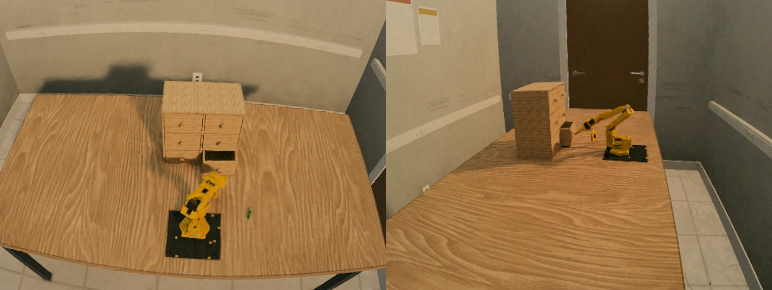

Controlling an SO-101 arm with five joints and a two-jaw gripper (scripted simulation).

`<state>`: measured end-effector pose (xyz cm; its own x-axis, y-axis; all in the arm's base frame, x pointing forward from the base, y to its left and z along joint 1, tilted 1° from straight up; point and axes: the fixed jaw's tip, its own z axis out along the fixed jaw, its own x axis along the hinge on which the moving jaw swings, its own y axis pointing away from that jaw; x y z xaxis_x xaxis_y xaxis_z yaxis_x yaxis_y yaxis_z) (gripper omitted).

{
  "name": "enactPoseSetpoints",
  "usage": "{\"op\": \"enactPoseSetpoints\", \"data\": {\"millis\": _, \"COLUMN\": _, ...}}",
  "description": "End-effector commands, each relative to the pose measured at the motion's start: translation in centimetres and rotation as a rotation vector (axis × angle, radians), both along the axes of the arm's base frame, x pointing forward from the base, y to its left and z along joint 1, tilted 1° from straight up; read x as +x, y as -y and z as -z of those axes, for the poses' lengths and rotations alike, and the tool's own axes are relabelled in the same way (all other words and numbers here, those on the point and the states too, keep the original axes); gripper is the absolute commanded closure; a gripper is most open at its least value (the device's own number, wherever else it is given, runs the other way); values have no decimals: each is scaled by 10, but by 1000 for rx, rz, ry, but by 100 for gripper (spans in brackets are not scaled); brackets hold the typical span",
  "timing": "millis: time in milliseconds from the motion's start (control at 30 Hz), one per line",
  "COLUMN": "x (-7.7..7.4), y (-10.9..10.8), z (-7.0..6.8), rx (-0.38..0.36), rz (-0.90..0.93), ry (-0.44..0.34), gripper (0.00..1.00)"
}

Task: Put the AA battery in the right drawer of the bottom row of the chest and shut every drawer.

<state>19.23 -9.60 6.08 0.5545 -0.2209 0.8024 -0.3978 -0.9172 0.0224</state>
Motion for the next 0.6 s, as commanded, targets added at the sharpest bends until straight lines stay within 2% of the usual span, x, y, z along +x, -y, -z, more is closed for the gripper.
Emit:
{"op": "enactPoseSetpoints", "data": {"millis": 0, "x": 6, "y": 0, "z": -2, "rx": -12, "rz": -17, "ry": 16, "gripper": 79}}
{"op": "enactPoseSetpoints", "data": {"millis": 133, "x": 17, "y": -1, "z": 5, "rx": -11, "rz": -38, "ry": 16, "gripper": 79}}
{"op": "enactPoseSetpoints", "data": {"millis": 567, "x": 19, "y": -1, "z": 7, "rx": -11, "rz": -43, "ry": 16, "gripper": 79}}
